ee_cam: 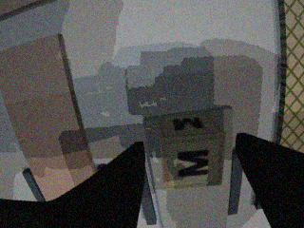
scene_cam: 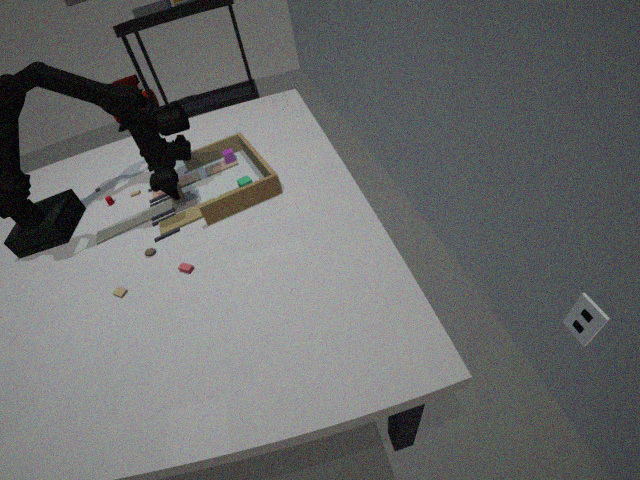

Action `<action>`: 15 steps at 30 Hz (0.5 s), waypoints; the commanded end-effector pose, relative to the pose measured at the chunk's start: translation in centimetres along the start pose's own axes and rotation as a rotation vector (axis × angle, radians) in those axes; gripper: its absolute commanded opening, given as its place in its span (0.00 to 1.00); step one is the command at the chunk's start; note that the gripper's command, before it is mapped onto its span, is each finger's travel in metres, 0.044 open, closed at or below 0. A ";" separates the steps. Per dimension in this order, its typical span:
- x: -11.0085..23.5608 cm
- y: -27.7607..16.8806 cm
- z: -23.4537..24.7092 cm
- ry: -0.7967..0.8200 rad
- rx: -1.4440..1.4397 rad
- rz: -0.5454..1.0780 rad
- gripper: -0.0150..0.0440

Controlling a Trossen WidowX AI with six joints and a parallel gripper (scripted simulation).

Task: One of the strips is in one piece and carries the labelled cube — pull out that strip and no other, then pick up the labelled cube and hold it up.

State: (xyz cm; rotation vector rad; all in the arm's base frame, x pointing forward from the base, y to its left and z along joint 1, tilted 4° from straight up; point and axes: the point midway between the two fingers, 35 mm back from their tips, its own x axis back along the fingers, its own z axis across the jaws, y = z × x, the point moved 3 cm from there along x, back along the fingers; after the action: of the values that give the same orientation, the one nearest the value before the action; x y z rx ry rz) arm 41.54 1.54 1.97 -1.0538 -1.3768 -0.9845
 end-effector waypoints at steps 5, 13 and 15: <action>-1.1 -0.2 0.1 0.005 0.003 0.009 0.68; -0.8 -0.2 0.0 0.001 -0.001 0.007 0.49; -0.8 -0.2 0.0 0.001 -0.001 0.007 0.47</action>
State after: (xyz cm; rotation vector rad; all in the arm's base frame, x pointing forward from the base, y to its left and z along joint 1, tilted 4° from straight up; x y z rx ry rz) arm 41.37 1.49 1.11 -1.0578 -1.3705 -0.9800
